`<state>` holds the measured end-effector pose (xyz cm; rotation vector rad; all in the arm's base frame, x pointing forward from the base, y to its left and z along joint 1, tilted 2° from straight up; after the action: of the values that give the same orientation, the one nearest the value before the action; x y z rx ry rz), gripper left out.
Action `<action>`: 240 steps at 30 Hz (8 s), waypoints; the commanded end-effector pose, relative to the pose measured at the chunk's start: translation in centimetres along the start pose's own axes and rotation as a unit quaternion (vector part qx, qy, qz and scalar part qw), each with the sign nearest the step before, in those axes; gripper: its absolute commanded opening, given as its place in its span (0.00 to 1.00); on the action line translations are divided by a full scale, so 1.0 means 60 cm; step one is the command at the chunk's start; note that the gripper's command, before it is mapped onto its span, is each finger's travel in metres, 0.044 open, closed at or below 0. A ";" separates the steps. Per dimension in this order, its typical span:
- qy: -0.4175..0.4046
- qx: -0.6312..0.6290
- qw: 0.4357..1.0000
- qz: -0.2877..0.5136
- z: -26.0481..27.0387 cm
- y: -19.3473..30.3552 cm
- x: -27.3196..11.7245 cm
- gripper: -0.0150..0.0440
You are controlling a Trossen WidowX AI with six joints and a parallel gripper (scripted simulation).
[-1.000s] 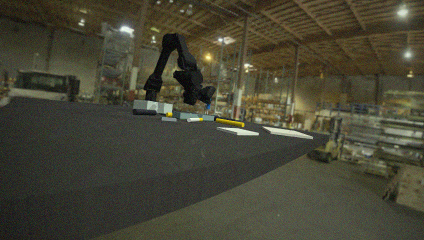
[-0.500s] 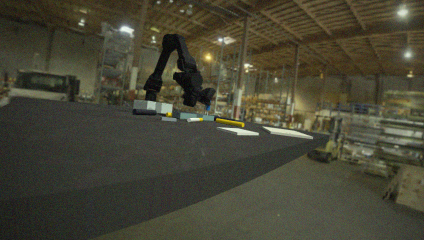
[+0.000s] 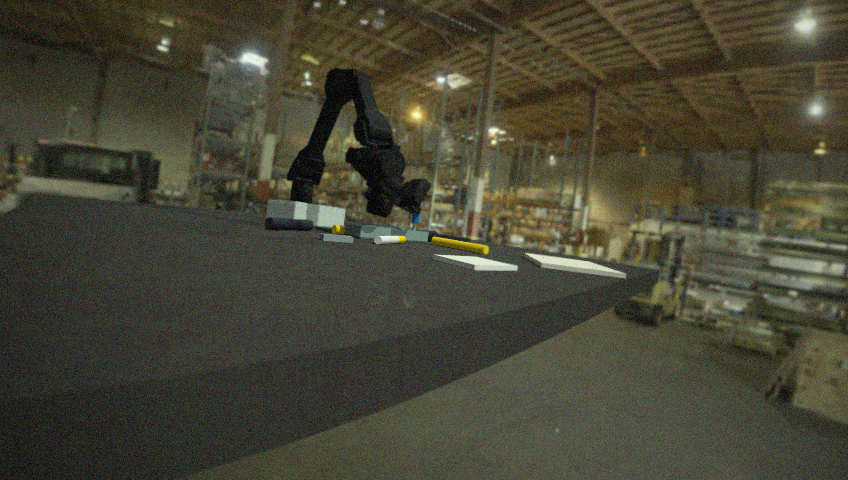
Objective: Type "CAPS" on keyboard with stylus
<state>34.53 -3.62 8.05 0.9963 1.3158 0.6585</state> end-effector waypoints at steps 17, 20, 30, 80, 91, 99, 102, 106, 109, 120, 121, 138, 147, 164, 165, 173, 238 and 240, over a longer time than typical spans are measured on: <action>0.000 0.002 1.000 0.001 0.000 0.006 -0.003 0.39; 0.000 0.002 1.000 0.001 0.000 0.027 -0.015 0.39; -0.001 0.001 1.000 0.001 -0.001 0.046 -0.026 0.38; 0.000 0.002 1.000 0.001 0.030 0.013 0.002 0.39; 0.000 0.002 1.000 0.001 0.030 0.007 0.006 0.39; 0.000 0.002 1.000 0.001 0.030 0.002 0.009 0.39; 0.000 0.002 1.000 0.001 0.031 0.001 0.010 0.39; 0.000 0.002 1.000 0.001 0.030 0.002 0.009 0.39; 0.000 0.002 1.000 0.001 0.030 0.002 0.009 0.39; 0.000 0.002 1.000 0.001 0.028 0.056 -0.022 0.39; 0.000 0.002 1.000 0.001 0.028 0.056 -0.022 0.39; -0.002 0.001 1.000 -0.004 0.033 0.032 -0.057 0.25; -0.001 0.002 1.000 -0.002 0.030 -0.001 -0.130 0.25; -0.001 0.002 1.000 -0.002 0.032 -0.035 -0.114 0.39; -0.001 0.002 1.000 -0.002 0.032 -0.035 -0.114 0.39; -0.001 0.002 1.000 -0.002 0.032 -0.038 -0.112 0.39; -0.002 0.002 1.000 -0.002 0.028 -0.010 -0.127 0.39; -0.002 0.002 1.000 -0.002 0.028 -0.010 -0.127 0.39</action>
<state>34.78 -10.86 11.08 1.0003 1.3172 0.6509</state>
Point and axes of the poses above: the point midway between the two fingers, 35 mm back from their tips, its own x axis out along the fingers, its own z axis across the jaws, y = z × x, the point moved 10 cm from there along -x, back along the fingers, and after that the axes turned 3 degrees about x, right-handed, at the moved point
